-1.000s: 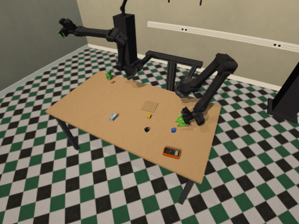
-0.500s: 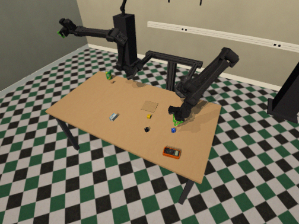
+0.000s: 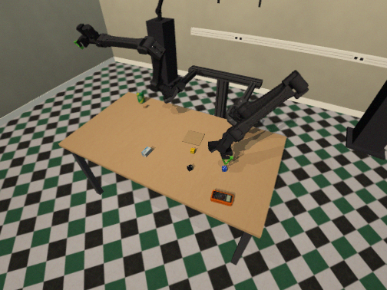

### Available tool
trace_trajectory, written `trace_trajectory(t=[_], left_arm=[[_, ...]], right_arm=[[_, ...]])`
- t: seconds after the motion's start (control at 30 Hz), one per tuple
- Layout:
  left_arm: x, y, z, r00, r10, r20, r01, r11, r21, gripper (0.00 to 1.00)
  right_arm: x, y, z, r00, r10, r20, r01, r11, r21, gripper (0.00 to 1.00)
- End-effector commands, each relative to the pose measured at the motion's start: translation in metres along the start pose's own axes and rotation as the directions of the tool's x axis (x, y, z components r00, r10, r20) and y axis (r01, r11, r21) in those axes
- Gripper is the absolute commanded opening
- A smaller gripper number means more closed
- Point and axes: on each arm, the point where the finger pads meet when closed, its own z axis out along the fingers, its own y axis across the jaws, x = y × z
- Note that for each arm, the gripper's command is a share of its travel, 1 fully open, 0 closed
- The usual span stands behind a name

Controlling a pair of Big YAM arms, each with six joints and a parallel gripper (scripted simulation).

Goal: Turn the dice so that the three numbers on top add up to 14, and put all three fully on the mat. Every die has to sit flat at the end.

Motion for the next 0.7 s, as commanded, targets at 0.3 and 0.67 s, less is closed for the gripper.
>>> trace_trajectory(t=[0.3, 0.67], left_arm=[[0.003, 0.004, -0.001, 0.998, -0.062, -0.012, 0.062, 0.998, 0.007, 1.0], [0.001, 0.01, 0.008, 0.925, -0.379, -0.007, 0.379, 0.925, -0.001, 1.0]], right_arm=[[-0.022, -0.003, -0.009, 0.999, 0.008, 0.053, -0.008, 1.0, 0.006, 1.0], [-0.022, -0.003, -0.009, 0.999, 0.008, 0.053, -0.008, 1.0, 0.006, 1.0]])
